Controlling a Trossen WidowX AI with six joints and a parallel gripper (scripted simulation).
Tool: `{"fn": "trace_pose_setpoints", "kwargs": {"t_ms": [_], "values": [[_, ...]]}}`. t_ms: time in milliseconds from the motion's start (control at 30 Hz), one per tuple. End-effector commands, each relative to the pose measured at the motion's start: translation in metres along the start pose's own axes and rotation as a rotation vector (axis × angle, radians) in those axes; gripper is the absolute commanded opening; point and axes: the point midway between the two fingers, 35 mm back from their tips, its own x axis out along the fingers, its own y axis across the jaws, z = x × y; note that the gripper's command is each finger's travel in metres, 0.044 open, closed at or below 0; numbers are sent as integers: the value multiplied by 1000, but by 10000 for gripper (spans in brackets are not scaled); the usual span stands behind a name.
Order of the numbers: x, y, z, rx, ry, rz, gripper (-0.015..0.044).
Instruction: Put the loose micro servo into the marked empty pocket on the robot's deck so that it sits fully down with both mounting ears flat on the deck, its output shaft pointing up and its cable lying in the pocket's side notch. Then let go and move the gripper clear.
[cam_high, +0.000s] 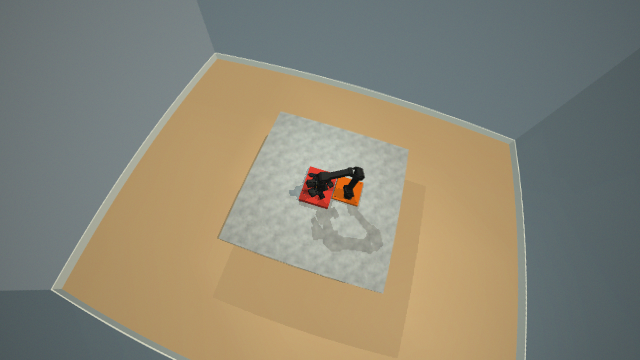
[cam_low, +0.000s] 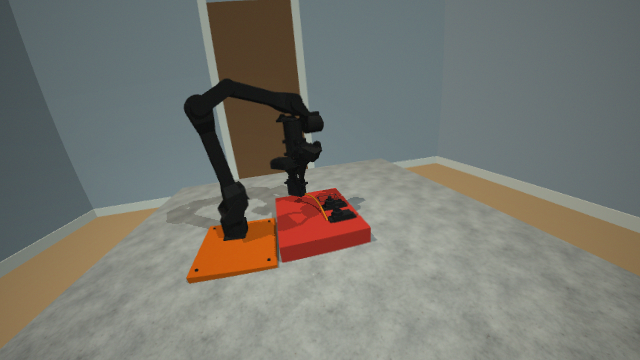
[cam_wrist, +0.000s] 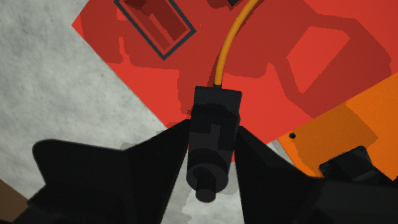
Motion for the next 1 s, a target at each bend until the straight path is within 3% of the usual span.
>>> {"fn": "trace_pose_setpoints", "kwargs": {"t_ms": [0,600,967], "values": [[0,0,1,-132,-6,0,0],[0,0,1,-744,-5,-2,0],[-1,10,11,-767,-7,-1,0]]}}
